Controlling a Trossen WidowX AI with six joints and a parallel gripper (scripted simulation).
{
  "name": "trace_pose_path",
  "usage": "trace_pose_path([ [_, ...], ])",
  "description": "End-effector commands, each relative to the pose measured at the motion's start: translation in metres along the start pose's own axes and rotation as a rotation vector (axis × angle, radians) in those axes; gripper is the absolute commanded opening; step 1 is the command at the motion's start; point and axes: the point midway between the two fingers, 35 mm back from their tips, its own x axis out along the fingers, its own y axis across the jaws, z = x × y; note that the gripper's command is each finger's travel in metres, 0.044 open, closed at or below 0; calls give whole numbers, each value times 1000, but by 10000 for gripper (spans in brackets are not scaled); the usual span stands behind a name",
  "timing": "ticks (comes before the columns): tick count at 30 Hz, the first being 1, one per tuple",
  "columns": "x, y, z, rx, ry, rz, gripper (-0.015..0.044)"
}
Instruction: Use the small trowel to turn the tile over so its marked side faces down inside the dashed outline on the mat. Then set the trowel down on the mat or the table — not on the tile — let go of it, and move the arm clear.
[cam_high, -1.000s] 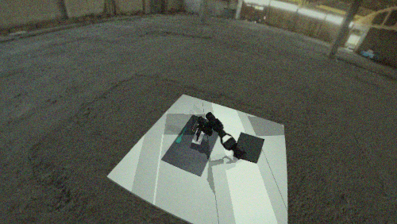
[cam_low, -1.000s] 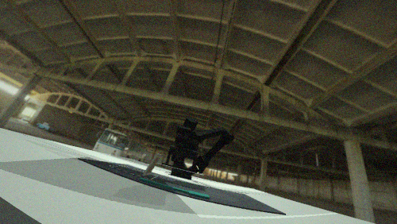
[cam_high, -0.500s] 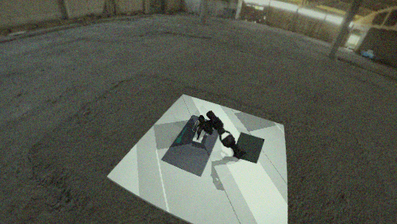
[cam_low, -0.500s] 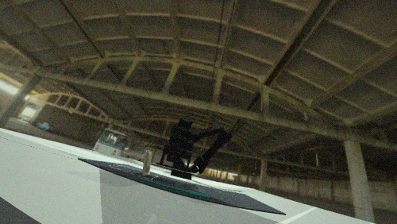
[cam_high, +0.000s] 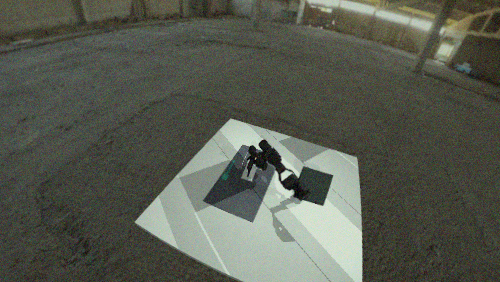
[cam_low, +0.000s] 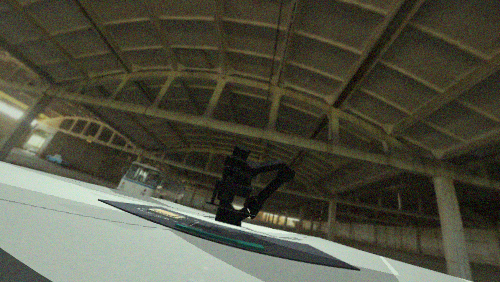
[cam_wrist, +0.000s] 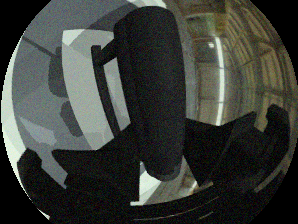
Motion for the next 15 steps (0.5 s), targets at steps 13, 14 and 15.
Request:
trace_pose_path([
  [13, -13, -13, 31, 3, 6, -9, 0],
  [14, -13, -13, 31, 3, 6, -9, 0],
  [15, -13, -13, 31, 3, 6, -9, 0],
])
